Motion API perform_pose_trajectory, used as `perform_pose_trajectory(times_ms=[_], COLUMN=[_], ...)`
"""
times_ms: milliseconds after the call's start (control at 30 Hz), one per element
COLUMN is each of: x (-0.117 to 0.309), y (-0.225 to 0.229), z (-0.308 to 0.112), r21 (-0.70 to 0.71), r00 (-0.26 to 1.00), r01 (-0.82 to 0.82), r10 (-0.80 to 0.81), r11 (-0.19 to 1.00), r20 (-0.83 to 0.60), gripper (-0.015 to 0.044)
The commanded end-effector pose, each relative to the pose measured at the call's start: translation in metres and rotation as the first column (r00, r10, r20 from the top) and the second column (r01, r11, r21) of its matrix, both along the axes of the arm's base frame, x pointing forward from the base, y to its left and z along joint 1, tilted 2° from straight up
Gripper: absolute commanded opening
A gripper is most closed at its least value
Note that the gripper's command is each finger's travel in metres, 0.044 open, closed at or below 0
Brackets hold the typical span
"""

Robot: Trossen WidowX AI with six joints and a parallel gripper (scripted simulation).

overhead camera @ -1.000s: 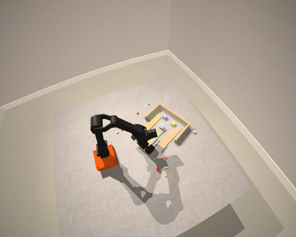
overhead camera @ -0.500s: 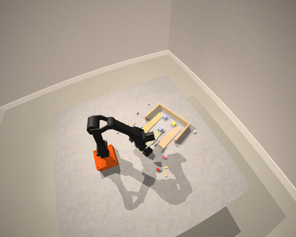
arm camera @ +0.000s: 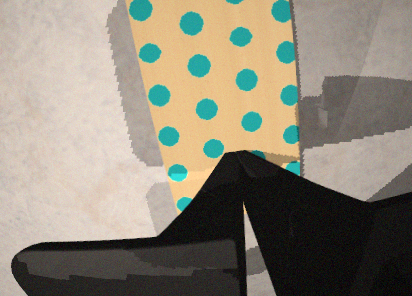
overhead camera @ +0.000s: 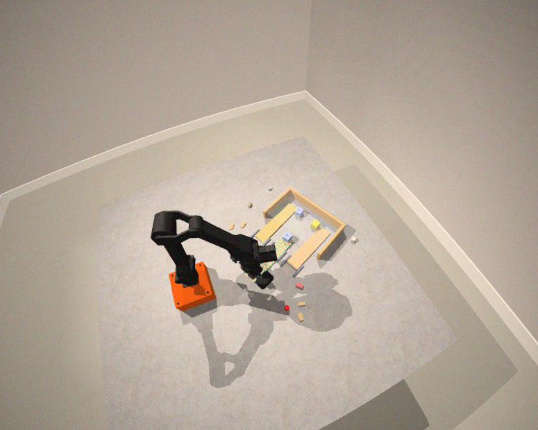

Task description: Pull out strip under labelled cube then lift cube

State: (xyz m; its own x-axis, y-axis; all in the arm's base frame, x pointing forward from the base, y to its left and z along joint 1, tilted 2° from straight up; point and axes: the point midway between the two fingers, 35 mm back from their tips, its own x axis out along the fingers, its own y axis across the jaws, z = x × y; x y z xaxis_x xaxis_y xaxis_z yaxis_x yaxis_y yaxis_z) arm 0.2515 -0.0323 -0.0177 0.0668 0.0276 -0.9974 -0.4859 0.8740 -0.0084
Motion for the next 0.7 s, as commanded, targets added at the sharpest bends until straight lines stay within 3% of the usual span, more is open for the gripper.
perform_pose_trajectory(times_ms=[0, 667], x=[-0.014, -0.036], y=[-0.004, -0.017], z=[-0.006, -0.007], r21=[-0.001, -0.002], r00=[1.0, 1.0], r01=[0.001, 0.001], r10=[-0.001, -0.001], r11=[1.0, 1.0], r20=[-0.03, -0.031], gripper=[0.0, 0.0])
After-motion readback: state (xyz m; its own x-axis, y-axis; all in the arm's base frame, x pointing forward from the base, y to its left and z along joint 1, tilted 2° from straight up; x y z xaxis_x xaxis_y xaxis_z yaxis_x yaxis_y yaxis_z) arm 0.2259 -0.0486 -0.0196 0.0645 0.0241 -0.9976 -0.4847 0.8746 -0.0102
